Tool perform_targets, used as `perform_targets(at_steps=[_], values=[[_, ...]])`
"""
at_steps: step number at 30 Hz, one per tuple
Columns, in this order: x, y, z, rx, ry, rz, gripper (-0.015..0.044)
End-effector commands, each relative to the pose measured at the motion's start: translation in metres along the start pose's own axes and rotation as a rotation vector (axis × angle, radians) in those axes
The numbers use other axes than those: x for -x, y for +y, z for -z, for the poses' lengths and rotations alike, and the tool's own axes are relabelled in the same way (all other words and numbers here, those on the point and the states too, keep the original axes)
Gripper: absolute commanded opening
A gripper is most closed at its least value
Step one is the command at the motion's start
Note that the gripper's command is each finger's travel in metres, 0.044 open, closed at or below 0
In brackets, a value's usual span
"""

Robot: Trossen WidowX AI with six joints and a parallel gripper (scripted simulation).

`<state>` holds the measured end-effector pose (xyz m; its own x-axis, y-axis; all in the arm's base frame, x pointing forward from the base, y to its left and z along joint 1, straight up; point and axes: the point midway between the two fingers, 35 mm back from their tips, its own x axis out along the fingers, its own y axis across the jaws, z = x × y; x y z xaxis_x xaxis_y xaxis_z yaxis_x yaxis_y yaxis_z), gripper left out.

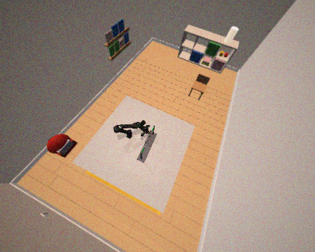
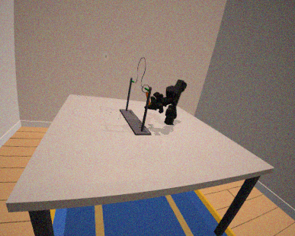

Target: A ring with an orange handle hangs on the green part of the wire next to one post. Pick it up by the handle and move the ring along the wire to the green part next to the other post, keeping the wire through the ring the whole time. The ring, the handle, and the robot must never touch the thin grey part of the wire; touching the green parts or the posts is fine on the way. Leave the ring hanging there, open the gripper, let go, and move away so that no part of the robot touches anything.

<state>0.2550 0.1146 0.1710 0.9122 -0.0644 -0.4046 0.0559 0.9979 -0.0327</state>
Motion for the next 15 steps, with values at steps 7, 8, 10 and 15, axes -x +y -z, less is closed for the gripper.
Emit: perform_targets(at_steps=[7,8,10,15], values=[[0.001,0.009,0.001,0.002,0.002,0.005,-0.0150],[0.001,0.010,0.001,0.002,0.002,0.005,-0.0150],[0.001,0.012,0.001,0.002,0.002,0.005,-0.0150],[0.000,0.014,0.003,0.002,0.002,0.005,-0.0150]])
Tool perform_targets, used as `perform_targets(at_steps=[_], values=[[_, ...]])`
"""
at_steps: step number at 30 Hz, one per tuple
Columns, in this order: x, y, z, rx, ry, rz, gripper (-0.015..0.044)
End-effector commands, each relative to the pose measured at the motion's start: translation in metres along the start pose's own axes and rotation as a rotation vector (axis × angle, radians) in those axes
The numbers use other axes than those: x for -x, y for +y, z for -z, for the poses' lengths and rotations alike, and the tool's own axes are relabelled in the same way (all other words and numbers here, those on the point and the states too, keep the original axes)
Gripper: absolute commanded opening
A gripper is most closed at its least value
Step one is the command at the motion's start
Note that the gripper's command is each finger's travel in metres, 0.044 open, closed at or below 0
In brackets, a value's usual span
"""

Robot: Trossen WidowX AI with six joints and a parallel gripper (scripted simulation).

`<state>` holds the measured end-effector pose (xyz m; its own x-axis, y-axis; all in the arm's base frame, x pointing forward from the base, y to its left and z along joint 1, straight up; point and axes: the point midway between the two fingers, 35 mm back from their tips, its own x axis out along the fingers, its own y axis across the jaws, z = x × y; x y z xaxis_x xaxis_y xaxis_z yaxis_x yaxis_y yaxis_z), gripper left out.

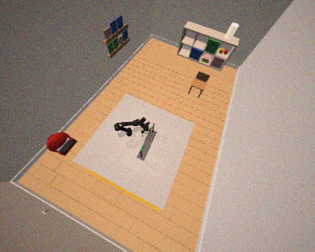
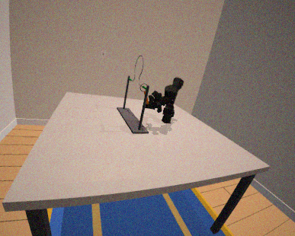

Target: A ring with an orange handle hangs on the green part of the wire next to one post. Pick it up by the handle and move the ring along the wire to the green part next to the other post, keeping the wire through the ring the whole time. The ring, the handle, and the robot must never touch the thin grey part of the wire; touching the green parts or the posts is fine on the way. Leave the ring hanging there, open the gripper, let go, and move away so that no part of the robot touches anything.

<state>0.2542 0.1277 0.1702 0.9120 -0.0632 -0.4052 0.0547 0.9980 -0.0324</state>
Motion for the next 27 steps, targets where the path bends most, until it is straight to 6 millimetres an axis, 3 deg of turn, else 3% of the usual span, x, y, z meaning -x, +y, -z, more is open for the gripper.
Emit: perform_targets(at_steps=[1,10,27], values=[[-0.002,0.001,0.004,0.002,0.001,0.006,-0.0150],[-0.007,0.002,0.015,0.002,0.001,0.006,-0.0150],[-0.007,0.002,0.015,0.002,0.001,0.006,-0.0150]])
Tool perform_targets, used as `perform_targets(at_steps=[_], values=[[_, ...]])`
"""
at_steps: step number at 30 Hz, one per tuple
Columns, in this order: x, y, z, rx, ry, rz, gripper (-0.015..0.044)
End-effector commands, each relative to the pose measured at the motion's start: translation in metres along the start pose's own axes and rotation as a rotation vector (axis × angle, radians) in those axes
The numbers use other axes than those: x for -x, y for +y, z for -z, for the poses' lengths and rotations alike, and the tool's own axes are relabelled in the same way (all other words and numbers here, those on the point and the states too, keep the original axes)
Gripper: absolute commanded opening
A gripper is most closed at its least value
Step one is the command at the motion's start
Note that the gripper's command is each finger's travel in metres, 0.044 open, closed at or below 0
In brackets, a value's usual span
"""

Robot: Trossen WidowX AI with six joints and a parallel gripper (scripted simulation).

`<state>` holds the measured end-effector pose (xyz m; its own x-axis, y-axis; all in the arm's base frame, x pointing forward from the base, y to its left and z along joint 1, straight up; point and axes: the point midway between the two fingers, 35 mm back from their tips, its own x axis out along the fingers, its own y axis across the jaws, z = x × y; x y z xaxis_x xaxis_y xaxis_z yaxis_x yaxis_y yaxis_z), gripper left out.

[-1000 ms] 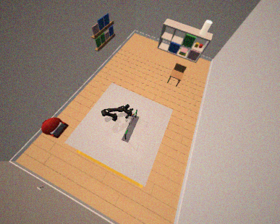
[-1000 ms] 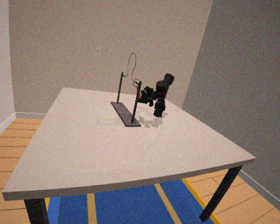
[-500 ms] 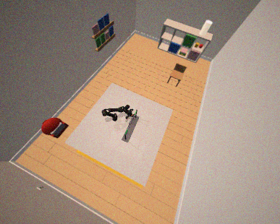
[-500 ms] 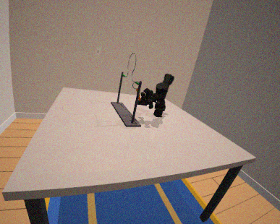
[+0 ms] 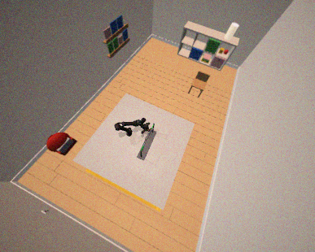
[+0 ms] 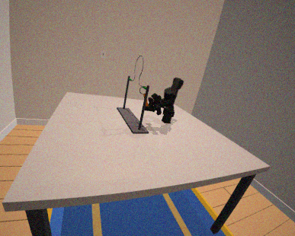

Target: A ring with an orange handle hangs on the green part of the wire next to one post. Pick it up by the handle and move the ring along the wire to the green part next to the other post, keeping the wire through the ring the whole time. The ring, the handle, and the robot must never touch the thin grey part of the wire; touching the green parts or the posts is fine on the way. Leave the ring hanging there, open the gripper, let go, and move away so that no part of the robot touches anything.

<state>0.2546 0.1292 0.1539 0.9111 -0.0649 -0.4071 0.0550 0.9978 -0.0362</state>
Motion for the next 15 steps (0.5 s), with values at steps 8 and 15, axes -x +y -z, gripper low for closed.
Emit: perform_targets(at_steps=[8,15], values=[[0.0000,0.0000,0.0000,0.000,0.000,0.000,0.0034],[0.0047,0.0009,0.0007,-0.001,0.004,0.001,0.0160]])
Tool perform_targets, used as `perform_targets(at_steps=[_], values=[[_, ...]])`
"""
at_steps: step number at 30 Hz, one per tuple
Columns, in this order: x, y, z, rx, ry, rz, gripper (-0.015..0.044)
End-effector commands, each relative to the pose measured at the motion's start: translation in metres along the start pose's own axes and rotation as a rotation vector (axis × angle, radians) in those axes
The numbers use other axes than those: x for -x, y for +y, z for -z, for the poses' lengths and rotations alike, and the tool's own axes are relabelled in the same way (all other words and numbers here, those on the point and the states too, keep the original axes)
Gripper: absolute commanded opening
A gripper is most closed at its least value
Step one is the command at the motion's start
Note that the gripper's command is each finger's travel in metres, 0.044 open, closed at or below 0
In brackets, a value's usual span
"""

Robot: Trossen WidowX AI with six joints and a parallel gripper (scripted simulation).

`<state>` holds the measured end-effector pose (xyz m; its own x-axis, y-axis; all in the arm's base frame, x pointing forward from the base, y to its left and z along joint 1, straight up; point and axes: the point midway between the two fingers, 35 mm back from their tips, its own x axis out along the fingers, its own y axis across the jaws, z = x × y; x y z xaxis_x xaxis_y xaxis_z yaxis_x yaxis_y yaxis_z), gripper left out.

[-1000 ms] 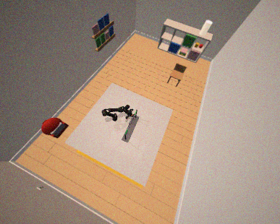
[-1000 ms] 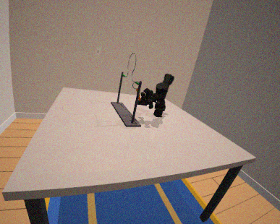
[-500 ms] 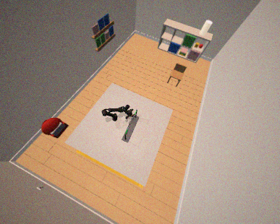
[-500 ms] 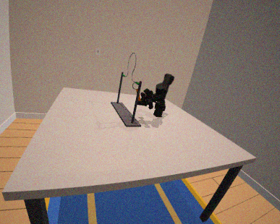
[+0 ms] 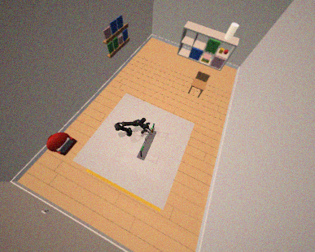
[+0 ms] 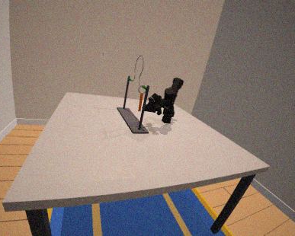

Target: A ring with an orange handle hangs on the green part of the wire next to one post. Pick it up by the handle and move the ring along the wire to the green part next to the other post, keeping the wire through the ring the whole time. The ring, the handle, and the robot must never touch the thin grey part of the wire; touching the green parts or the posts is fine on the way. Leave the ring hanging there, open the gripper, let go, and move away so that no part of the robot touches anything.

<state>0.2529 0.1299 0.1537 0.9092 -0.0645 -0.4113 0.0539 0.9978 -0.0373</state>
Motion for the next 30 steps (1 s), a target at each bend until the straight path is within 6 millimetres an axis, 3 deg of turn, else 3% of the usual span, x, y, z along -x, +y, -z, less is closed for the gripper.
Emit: perform_targets(at_steps=[1,15,30], values=[[0.006,0.001,0.000,-0.003,0.001,0.002,0.0160],[0.048,-0.001,0.001,-0.003,0.000,0.005,0.0160],[0.048,-0.001,0.001,-0.003,0.000,0.005,0.0160]])
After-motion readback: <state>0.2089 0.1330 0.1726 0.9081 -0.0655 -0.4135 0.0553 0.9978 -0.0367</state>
